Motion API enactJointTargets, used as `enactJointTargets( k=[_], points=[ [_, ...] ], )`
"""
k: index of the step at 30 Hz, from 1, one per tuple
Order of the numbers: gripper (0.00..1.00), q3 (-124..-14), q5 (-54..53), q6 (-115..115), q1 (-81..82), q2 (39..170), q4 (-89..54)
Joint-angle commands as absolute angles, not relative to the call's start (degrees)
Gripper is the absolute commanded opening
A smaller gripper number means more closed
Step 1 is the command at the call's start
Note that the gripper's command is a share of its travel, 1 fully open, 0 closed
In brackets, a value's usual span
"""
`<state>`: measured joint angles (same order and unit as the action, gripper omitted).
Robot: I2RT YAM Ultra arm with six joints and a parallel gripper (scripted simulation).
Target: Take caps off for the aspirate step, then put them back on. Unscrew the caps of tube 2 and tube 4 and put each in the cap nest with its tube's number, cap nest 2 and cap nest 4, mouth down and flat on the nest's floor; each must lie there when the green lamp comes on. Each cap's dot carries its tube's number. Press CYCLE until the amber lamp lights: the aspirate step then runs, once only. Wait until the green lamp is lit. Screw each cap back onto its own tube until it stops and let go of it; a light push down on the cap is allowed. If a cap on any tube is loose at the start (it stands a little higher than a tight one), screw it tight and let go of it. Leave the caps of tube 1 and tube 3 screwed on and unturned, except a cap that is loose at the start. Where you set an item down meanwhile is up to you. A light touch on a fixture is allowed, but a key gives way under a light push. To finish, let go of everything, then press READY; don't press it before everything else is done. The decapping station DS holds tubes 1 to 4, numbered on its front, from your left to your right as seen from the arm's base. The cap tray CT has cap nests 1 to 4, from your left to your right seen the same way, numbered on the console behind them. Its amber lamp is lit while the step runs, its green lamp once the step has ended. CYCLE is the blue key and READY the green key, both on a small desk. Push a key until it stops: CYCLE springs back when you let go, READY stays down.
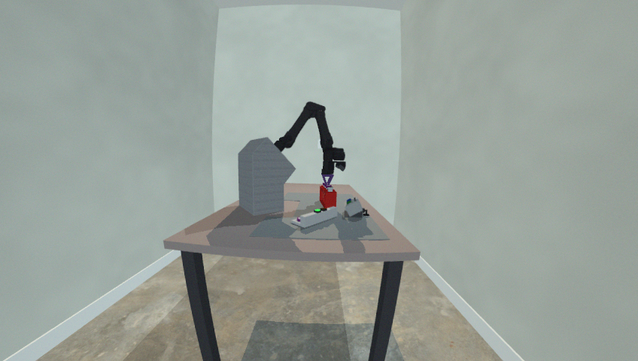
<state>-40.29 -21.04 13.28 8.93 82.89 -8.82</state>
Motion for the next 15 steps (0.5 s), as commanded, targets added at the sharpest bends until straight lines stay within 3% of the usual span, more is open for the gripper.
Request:
enactJointTargets(
  k=[1, 15],
  points=[
    [0.49, -40.3, -21.0, -0.6, 8.8, 82.5, -8.8],
    [0.49, -40.2, -21.0, -38.8, 8.9, 82.5, -8.8]
  ],
)
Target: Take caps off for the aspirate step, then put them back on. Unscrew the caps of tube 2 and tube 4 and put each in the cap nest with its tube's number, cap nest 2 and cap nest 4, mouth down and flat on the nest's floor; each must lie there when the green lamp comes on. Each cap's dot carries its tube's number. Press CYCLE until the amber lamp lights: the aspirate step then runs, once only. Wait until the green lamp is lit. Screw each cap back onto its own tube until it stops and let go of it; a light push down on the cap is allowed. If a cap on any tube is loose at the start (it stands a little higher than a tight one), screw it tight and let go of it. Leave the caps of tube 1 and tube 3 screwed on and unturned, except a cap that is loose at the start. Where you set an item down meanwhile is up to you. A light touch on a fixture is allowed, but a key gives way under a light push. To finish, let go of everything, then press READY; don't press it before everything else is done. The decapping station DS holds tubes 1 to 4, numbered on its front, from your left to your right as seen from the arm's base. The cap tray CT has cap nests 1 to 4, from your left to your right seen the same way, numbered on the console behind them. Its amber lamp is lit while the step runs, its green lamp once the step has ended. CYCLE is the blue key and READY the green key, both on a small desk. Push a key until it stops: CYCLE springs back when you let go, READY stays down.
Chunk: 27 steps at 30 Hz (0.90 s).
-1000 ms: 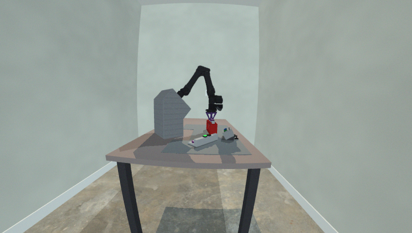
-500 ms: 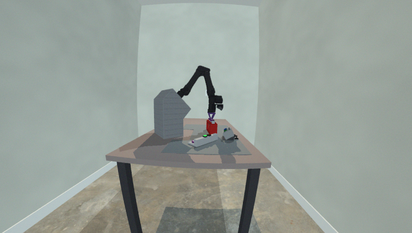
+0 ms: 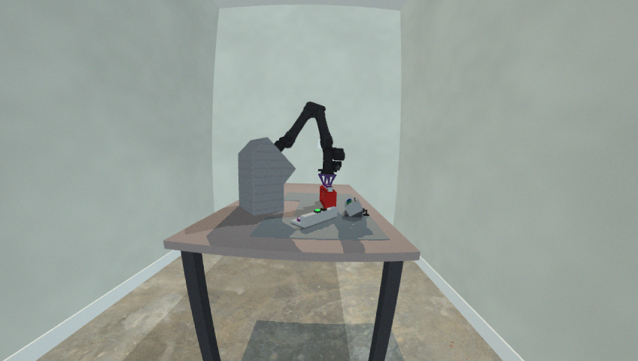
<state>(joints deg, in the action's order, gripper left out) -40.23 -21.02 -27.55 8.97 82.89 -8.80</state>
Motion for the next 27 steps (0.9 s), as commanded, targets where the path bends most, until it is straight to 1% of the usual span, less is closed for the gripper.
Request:
enactJointTargets(
  k=[1, 2, 4, 14, 15, 27],
  points=[
    [0.49, -40.2, -21.0, -43.5, 8.9, 82.5, -8.8],
    [0.49, -40.2, -21.0, -43.6, 8.9, 82.5, -8.8],
    [0.49, -40.2, -21.0, -50.7, 8.9, 82.5, -8.8],
    [0.49, -40.3, -20.9, -50.7, 8.9, 82.6, -8.8],
    [0.0, -40.3, -20.9, -50.7, 8.9, 82.6, -8.8],
    [0.0, -40.3, -20.9, -50.7, 8.9, 82.6, -8.8]
  ],
)
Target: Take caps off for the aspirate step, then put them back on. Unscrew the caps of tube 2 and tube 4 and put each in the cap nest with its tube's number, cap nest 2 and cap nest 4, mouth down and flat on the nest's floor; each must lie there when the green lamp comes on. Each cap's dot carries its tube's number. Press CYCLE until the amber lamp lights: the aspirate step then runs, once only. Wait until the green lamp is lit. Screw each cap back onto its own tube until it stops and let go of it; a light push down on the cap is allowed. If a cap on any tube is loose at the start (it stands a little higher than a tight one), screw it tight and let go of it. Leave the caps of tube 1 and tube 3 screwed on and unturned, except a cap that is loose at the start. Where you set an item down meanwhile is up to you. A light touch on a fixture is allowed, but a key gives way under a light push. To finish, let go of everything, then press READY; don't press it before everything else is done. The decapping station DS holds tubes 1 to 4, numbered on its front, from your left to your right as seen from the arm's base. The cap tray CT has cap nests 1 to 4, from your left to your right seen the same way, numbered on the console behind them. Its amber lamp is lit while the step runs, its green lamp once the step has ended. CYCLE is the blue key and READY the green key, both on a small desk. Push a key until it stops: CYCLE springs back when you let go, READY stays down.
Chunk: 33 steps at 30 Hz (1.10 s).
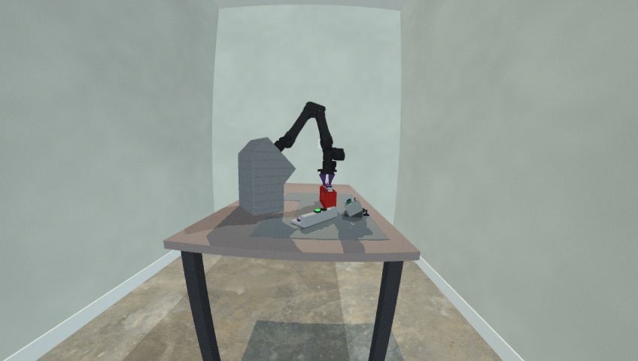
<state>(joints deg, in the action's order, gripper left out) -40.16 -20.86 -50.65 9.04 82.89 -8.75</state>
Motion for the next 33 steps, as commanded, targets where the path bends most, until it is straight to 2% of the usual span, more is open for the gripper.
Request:
enactJointTargets(
  k=[1, 33],
  points=[
    [0.0, -40.3, -20.9, -50.7, 8.9, 82.6, -8.8],
    [0.0, -40.3, -20.9, 32.4, 9.0, 82.8, -8.5]
  ],
)
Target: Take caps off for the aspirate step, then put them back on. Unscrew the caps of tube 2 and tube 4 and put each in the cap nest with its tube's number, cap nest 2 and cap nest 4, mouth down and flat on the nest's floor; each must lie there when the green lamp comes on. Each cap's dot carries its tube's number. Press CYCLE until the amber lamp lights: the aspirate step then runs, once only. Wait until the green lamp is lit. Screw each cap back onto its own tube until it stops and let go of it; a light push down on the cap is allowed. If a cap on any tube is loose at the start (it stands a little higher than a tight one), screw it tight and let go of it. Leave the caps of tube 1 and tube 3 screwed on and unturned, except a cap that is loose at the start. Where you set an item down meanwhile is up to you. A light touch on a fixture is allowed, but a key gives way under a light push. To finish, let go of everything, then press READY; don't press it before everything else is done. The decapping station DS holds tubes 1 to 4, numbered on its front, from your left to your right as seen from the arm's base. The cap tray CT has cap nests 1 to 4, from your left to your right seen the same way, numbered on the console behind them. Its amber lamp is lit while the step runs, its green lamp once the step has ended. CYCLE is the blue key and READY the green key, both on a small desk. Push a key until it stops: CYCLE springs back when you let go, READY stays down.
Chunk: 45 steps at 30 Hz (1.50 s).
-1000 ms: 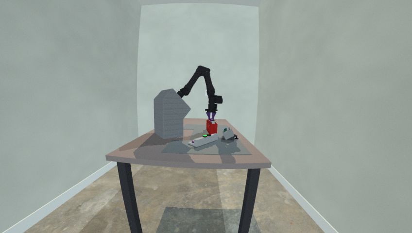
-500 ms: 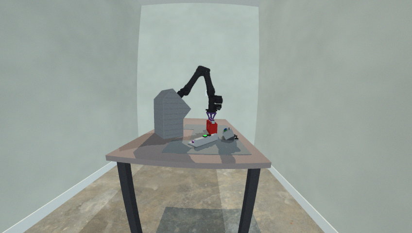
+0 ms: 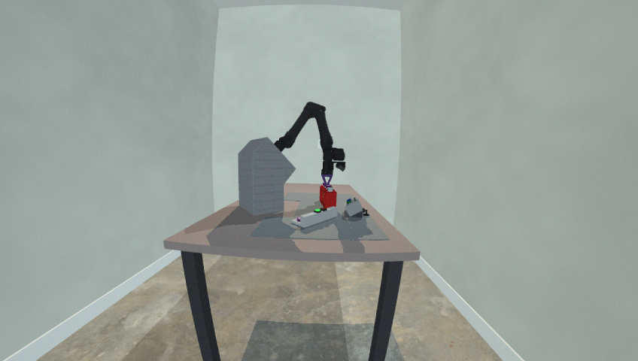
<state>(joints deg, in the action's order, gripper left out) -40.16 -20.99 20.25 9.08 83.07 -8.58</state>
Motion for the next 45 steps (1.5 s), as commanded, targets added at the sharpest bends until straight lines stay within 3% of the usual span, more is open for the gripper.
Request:
enactJointTargets(
  k=[1, 8, 16, 17, 29, 45],
  points=[
    [0.0, -40.3, -20.9, 32.4, 9.0, 82.8, -8.5],
    [0.0, -40.3, -20.9, 49.6, 9.0, 82.9, -8.5],
    [0.0, -40.3, -20.9, 50.2, 9.0, 82.9, -8.5],
    [0.49, -40.3, -20.9, 50.2, 9.0, 82.9, -8.5],
    [0.49, -40.3, -20.9, 50.2, 9.0, 82.9, -8.5],
    [0.49, -41.3, -23.2, 47.0, 5.3, 73.9, -19.6]
  ],
)
